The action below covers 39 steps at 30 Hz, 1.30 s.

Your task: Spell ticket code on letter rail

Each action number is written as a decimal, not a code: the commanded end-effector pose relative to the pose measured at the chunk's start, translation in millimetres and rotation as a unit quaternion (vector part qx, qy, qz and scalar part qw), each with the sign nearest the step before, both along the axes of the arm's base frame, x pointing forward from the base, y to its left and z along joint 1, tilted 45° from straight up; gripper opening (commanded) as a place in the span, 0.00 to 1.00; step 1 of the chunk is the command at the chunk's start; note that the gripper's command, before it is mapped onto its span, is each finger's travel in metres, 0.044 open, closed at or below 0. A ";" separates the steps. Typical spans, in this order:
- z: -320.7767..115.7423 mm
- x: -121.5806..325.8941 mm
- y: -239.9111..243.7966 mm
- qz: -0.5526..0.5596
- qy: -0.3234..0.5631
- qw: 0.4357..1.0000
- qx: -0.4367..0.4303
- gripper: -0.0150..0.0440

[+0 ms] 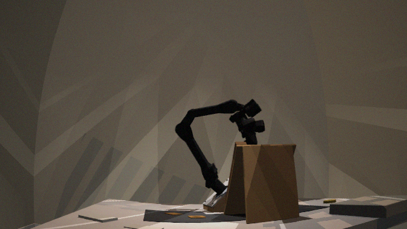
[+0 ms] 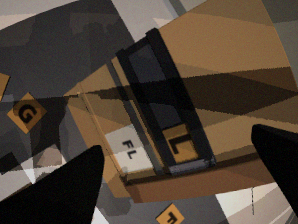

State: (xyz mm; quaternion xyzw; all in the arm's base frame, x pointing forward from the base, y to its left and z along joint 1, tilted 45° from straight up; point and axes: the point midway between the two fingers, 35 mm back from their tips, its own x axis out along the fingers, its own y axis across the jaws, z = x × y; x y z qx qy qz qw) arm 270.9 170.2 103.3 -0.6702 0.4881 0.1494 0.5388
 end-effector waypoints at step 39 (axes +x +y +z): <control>43.8 30.1 -11.8 -0.152 -0.132 0.955 0.219 0.83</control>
